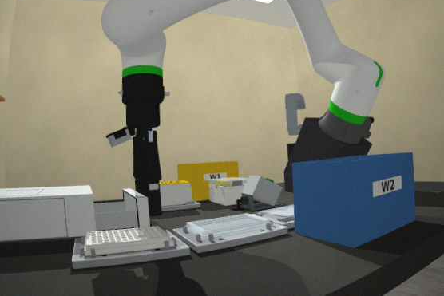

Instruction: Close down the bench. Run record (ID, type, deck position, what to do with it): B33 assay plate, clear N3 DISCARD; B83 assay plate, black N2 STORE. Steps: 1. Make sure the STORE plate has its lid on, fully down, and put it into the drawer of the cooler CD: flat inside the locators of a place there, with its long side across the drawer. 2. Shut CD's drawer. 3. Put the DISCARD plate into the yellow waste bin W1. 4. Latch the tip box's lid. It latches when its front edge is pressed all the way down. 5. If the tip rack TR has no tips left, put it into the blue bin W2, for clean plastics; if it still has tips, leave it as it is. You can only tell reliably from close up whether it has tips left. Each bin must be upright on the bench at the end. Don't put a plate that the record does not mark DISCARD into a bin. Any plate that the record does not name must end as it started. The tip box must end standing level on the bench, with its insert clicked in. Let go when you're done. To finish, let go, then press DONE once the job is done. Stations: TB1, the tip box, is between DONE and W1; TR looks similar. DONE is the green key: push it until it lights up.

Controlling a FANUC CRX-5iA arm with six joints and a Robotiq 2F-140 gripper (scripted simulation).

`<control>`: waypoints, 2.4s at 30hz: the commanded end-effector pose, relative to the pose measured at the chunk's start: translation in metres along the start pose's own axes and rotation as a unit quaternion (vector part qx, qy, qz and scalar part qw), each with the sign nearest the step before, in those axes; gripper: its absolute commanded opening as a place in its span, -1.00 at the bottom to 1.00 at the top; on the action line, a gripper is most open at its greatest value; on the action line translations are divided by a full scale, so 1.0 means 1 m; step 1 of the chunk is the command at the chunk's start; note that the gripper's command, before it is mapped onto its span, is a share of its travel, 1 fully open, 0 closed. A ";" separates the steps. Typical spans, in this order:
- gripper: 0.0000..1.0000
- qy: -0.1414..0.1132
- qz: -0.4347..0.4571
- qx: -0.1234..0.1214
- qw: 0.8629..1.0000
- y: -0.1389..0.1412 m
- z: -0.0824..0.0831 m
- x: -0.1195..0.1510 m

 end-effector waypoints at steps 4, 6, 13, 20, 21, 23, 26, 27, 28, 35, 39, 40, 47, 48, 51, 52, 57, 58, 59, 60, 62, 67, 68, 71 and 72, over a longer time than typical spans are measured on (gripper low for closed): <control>0.55 0.001 0.000 0.000 1.000 0.000 0.001 0.000; 0.55 0.001 0.000 0.000 1.000 0.000 0.001 0.000; 0.55 0.001 0.000 0.000 1.000 0.000 0.001 0.000; 0.55 0.001 0.000 0.000 1.000 0.000 0.001 0.000; 0.55 0.001 0.000 0.000 1.000 0.000 0.001 0.000; 0.55 0.001 0.000 0.000 1.000 0.000 0.001 0.000; 0.55 0.001 0.000 0.000 1.000 0.000 0.001 0.000; 0.55 0.001 0.000 0.000 1.000 0.000 0.001 0.000; 0.55 0.001 0.000 0.000 1.000 0.000 0.001 0.000; 0.55 0.001 0.000 0.000 1.000 0.000 0.001 0.000; 0.55 0.001 0.000 0.000 1.000 0.000 0.001 0.004; 0.55 0.001 0.000 0.000 1.000 0.000 0.001 0.005; 0.55 0.001 0.000 0.000 1.000 -0.001 0.001 0.012; 0.55 0.001 0.000 0.000 1.000 -0.001 0.001 0.013; 0.55 0.001 0.000 0.000 1.000 -0.001 0.001 0.014; 0.55 0.001 0.000 0.000 1.000 -0.001 0.001 0.014; 0.55 0.001 0.000 0.000 1.000 -0.001 0.001 0.021; 0.55 0.001 0.000 0.000 1.000 -0.001 0.001 0.022; 0.55 0.001 0.000 0.000 1.000 -0.001 0.001 0.022; 0.55 0.001 0.000 0.000 1.000 -0.001 0.001 0.022; 0.55 0.001 0.000 0.000 1.000 -0.001 0.001 0.025; 0.55 0.001 0.000 0.000 1.000 -0.001 0.001 0.029; 0.55 0.001 0.000 0.000 1.000 -0.002 0.001 0.031; 0.55 0.001 0.000 0.000 1.000 -0.002 0.001 0.035; 0.55 0.001 0.000 0.000 1.000 -0.002 0.001 0.036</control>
Point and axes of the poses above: the point where the finger pads meet when closed, its own z axis back along the fingers, its own y axis across the jaws, x = y × z, the point moved 9 cm from there along z, back along the fingers, and after that the axes turned 3 degrees about z, right-handed, at the moved point
